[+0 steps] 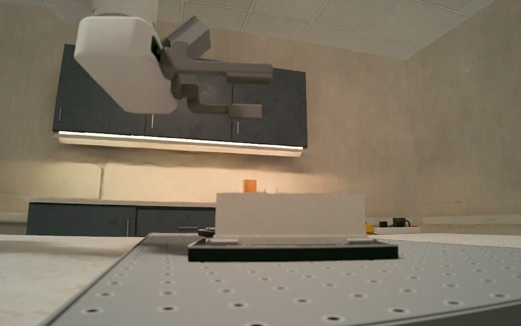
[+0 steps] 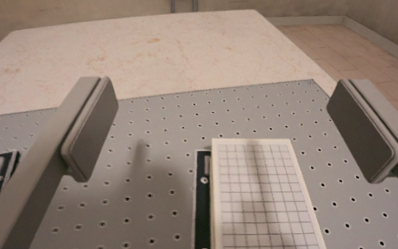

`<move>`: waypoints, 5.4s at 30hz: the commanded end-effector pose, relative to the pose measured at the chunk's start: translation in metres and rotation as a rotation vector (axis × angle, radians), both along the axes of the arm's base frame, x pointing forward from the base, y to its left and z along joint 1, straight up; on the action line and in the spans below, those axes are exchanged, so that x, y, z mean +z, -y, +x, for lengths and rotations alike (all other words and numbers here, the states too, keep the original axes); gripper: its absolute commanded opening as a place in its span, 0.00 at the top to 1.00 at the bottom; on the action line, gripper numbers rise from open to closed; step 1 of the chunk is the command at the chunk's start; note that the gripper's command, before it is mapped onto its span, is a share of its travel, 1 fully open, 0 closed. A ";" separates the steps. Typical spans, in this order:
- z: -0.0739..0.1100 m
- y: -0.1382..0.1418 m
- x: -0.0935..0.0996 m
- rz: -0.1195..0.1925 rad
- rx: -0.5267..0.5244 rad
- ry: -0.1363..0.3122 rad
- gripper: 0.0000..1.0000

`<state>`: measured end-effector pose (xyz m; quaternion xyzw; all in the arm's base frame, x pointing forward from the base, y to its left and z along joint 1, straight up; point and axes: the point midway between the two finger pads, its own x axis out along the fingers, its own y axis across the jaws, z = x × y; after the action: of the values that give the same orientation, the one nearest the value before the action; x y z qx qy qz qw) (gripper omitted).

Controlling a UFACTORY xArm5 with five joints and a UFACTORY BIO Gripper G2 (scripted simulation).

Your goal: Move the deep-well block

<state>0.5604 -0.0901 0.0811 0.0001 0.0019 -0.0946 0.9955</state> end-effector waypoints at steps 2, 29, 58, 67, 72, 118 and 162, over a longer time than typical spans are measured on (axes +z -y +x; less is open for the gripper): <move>0.007 0.015 -0.018 0.002 0.001 0.005 0.63; 0.018 0.045 -0.056 0.002 0.001 0.005 0.63; 0.017 0.045 -0.100 0.002 0.001 0.005 0.63; 0.017 0.045 -0.113 0.002 0.001 0.005 0.63; 0.017 0.045 -0.116 0.002 0.001 0.005 0.63; 0.017 0.045 -0.136 0.002 0.001 0.005 0.63; 0.017 0.045 -0.136 0.002 0.001 0.005 1.00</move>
<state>0.5767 -0.1345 -0.0568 0.0002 0.0015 -0.0943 0.9955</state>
